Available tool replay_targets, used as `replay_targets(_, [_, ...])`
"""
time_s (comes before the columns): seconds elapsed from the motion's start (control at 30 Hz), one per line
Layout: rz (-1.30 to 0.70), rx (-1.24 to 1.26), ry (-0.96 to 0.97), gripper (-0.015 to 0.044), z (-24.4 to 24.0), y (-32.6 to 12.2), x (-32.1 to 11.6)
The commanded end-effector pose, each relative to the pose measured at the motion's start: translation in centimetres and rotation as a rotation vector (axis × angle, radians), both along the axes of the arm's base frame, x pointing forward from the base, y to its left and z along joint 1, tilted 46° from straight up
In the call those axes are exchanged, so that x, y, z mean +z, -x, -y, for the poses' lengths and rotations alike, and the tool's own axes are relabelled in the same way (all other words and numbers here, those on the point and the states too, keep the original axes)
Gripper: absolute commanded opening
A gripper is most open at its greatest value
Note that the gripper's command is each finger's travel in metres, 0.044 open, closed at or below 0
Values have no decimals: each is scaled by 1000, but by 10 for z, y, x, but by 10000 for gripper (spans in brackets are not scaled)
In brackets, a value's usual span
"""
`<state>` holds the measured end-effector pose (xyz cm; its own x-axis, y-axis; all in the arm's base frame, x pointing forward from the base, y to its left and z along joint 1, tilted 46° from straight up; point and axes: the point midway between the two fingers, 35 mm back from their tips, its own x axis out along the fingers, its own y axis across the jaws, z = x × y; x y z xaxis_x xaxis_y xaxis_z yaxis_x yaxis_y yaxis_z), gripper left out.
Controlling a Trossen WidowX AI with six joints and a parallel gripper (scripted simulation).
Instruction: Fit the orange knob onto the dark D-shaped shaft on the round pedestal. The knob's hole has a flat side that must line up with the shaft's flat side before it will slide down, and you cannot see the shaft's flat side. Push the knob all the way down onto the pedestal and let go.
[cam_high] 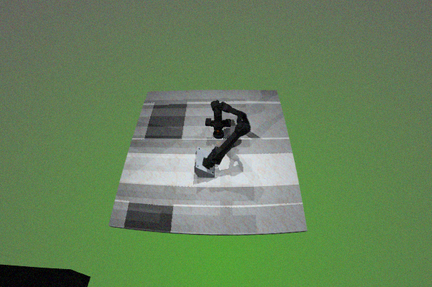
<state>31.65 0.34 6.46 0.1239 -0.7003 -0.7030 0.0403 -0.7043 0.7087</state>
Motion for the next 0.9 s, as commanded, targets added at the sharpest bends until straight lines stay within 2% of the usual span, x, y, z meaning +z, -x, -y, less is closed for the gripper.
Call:
replay_targets(0.0, [-32,38,5,0,-2,2,-2])
replay_targets(0.87, [-32,38,5,0,2,-3,-2])
